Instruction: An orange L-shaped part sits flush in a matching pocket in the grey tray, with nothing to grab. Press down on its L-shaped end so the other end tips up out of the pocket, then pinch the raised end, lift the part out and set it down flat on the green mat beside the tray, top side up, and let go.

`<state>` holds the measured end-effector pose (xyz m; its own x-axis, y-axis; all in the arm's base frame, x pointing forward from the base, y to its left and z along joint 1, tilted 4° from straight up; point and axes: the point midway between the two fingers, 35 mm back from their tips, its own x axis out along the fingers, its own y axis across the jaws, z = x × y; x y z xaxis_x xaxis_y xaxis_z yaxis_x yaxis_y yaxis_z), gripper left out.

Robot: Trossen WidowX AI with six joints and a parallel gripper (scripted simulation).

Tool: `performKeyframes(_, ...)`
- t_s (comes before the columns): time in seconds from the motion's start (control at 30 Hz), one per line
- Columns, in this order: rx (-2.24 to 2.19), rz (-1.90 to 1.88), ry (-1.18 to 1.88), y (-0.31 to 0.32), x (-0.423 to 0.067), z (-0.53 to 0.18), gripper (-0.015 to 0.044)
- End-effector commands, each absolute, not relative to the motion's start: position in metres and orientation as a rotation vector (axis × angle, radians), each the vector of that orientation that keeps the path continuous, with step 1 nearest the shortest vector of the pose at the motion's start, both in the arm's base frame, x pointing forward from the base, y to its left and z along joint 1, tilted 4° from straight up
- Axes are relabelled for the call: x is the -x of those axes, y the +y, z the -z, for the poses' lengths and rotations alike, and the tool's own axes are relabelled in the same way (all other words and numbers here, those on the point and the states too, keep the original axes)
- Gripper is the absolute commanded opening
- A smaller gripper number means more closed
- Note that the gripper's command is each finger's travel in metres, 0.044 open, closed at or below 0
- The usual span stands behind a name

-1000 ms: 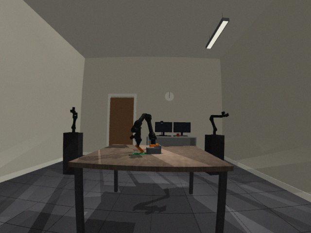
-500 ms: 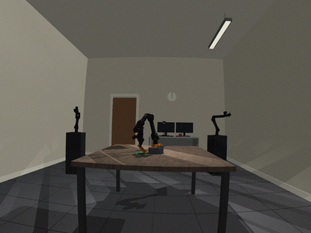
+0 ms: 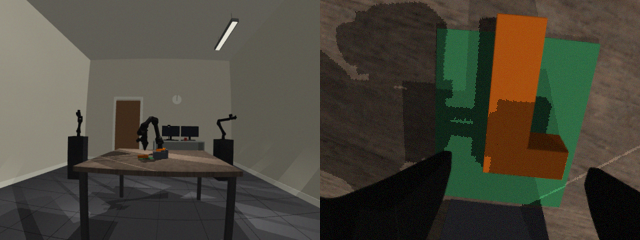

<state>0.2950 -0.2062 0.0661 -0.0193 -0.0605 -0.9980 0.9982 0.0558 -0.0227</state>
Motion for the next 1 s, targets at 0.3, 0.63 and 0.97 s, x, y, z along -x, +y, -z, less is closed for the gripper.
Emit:
performKeyframes(0.3,-1.108,1.194,1.172,-0.204,-0.299,-0.135,0.04)
performKeyframes(0.63,-1.108,1.194,1.172,-0.204,-0.299,-0.135,0.04)
performKeyframes(0.97,-1.108,1.194,1.172,-0.204,-0.299,-0.135,0.04)
